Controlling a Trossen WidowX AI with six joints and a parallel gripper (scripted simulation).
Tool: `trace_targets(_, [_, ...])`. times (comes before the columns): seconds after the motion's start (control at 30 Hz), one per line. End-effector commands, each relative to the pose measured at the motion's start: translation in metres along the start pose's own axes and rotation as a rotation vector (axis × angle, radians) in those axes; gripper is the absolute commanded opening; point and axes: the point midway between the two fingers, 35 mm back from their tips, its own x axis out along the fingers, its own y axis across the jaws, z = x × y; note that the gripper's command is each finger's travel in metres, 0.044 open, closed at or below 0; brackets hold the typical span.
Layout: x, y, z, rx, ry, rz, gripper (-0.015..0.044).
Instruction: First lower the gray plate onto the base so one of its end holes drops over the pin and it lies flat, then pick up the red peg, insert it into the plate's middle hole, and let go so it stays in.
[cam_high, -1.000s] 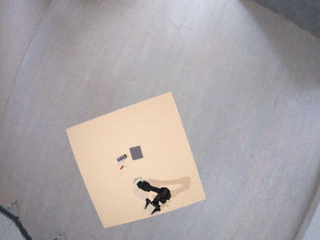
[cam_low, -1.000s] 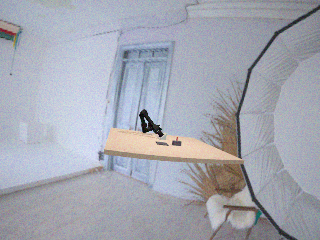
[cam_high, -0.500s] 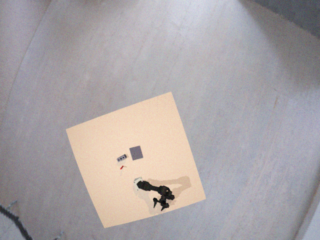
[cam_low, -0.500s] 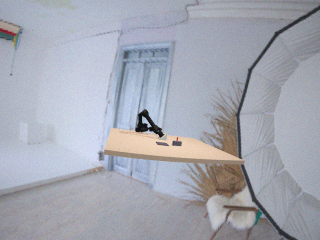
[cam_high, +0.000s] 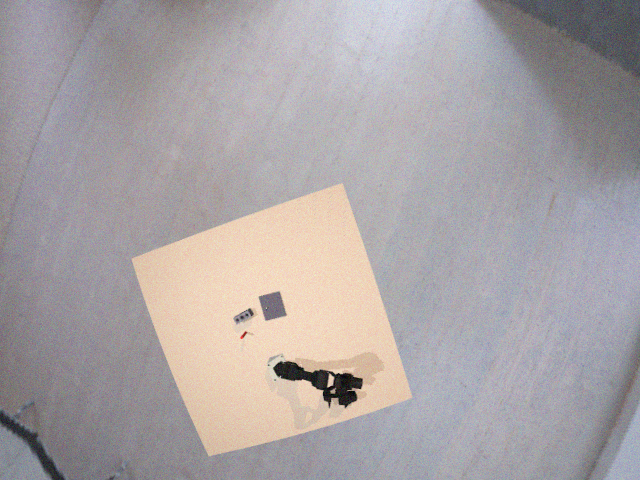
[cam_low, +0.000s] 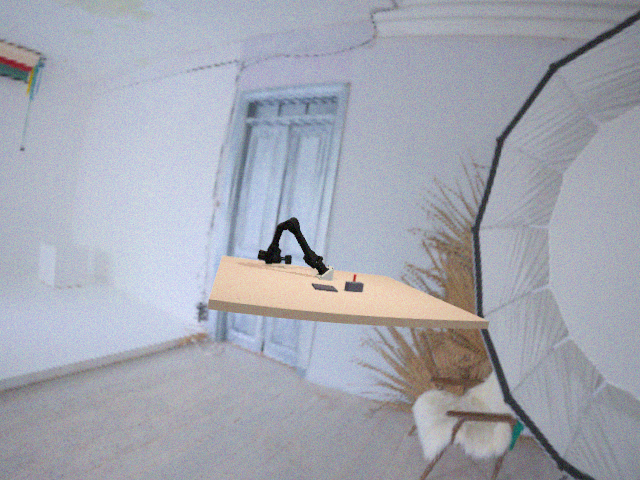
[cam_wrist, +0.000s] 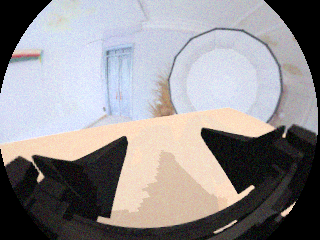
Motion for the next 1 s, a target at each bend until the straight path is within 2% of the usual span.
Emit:
trace_targets(0.0, [-0.03, 0.033, -0.007, 0.004, 0.068, 0.144, 0.044])
trace_targets(0.47, [-0.173, 0.099, -0.023, 0.081, 0.307, 0.623, 0.044])
trace_targets(0.77, [-0.271, 0.102, -0.017, 0.163, 0.497, 0.88, 0.044])
trace_targets(0.97, [-0.335, 0.091, -0.024, 0.115, 0.66, 1.028, 0.044])
